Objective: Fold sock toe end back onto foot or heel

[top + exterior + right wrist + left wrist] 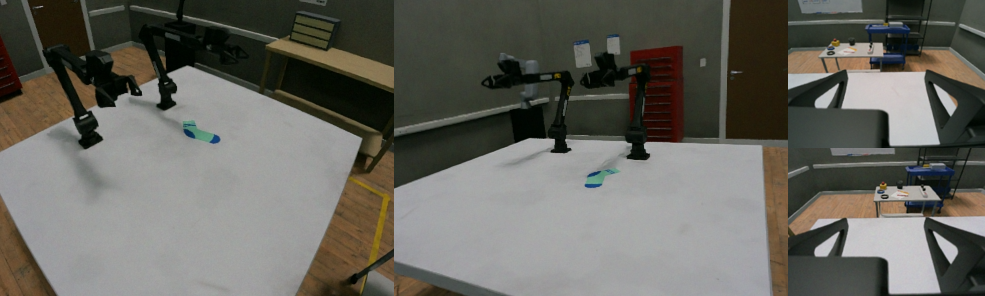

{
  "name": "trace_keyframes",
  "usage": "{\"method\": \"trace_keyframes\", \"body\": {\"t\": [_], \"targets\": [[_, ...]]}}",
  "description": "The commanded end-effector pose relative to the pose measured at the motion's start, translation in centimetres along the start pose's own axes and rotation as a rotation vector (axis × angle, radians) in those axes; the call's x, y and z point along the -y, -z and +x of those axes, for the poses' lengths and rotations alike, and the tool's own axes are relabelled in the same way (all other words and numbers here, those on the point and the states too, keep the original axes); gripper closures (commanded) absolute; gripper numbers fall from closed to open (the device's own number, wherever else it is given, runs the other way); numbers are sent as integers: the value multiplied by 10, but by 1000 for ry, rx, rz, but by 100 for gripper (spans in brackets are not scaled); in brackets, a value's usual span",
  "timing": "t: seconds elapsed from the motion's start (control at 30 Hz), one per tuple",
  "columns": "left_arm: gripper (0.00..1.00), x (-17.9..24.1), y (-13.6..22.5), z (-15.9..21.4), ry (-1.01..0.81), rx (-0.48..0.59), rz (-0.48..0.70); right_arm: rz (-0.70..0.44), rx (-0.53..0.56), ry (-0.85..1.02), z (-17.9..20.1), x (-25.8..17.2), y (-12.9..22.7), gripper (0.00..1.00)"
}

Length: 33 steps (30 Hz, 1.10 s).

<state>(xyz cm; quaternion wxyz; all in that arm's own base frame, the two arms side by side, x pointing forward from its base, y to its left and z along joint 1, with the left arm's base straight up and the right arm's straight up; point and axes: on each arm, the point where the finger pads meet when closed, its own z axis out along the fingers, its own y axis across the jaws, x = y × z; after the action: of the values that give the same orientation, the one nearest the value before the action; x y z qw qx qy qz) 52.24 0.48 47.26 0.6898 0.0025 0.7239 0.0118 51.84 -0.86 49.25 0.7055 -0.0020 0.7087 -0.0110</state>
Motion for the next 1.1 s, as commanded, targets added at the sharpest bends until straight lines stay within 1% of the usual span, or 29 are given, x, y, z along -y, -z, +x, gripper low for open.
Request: {"method": "trace_keyframes", "body": {"t": [0.0, 0.57, 0.6, 0.63, 0.7, 0.77, 0.8, 0.87, 0.97, 1.03, 1.07], "targets": [[0, -1, 4, -16, 4, 31, -3, -3, 24, -3, -12, 0, 3, 0], [0, -1, 4, -16, 4, 31, -3, -3, 24, -3, -12, 0, 3, 0], [11, -2, 3, -11, -8, 18, -5, -10, 9, 5, 0, -4, -1, 0], [23, -5, 4, 2, -30, -14, -8, -27, 4, 20, 7, -11, -6, 0], [45, -7, 4, 19, -80, -67, 5, -81, -11, 44, 27, -28, -17, 0], [67, -6, 2, 52, -157, -163, 47, -187, -31, 74, 58, -60, -32, 0], [67, -4, 2, 74, -211, -228, 87, -255, -40, 88, 76, -80, -38, 0], [67, -1, 5, 97, -277, -309, 158, -347, -50, 102, 99, -108, -45, 0], [67, 8, 10, 129, -350, -420, 283, -554, -66, 121, 146, -167, -48, 0], [67, 15, 11, 140, -403, -474, 375, -706, -83, 130, 187, -209, -40, 0], [67, 15, 11, 140, -403, -474, 375, -706, -83, 130, 187, -209, -40, 0]]}}
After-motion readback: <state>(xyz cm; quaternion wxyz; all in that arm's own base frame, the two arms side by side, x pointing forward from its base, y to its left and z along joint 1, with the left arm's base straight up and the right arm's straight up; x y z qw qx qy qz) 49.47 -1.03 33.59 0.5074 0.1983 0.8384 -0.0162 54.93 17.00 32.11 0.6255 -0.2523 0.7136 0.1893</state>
